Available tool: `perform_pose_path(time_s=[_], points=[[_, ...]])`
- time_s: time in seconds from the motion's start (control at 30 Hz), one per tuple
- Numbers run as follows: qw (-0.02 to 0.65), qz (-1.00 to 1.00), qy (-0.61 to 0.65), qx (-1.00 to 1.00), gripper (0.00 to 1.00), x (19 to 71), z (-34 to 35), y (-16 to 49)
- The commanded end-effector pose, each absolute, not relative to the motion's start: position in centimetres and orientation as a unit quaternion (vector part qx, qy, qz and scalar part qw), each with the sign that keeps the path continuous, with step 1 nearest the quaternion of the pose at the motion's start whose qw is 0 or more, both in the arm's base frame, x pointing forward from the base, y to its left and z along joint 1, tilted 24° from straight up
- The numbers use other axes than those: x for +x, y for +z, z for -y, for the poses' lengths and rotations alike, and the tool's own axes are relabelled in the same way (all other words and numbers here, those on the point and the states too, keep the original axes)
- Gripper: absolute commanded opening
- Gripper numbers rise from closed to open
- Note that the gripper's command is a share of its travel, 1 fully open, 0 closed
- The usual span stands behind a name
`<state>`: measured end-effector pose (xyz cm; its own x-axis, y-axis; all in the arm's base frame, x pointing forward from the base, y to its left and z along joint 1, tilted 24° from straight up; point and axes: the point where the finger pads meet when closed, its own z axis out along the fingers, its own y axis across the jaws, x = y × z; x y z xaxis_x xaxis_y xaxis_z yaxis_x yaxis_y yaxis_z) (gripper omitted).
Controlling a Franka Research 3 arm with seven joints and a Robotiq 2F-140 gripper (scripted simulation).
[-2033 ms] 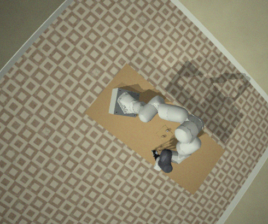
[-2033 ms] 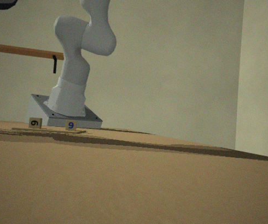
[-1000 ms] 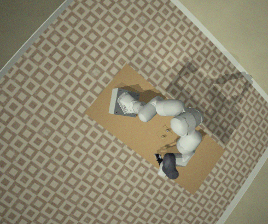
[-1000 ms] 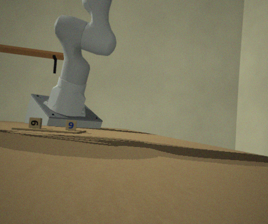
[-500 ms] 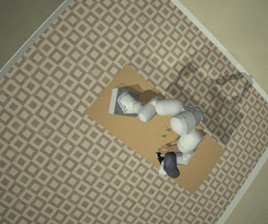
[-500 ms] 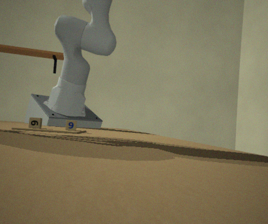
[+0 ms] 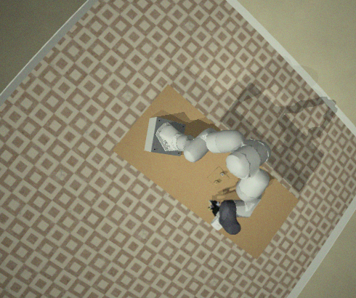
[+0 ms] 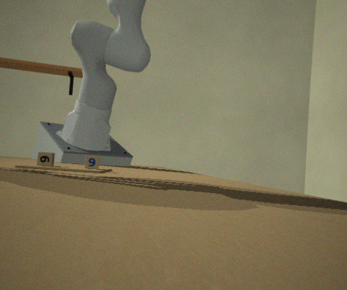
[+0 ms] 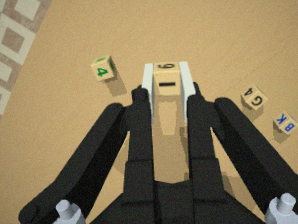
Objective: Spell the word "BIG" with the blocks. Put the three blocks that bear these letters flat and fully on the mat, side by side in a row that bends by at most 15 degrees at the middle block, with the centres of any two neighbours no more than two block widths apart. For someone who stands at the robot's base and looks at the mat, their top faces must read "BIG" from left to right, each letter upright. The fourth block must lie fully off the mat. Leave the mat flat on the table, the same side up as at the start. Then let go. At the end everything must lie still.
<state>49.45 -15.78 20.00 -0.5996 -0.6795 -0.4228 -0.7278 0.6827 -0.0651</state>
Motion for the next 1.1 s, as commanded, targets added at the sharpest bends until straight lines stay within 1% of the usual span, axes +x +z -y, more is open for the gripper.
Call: perform_pose_path(time_s=[0.0, 1.07], points=[[0.21, -0.917, 0.075, -0.332, 0.13, 49.4, 15.1, 20.2], [0.198, -0.959, 0.125, -0.162, 0.13, 49.2, 10.9, 21.3]])
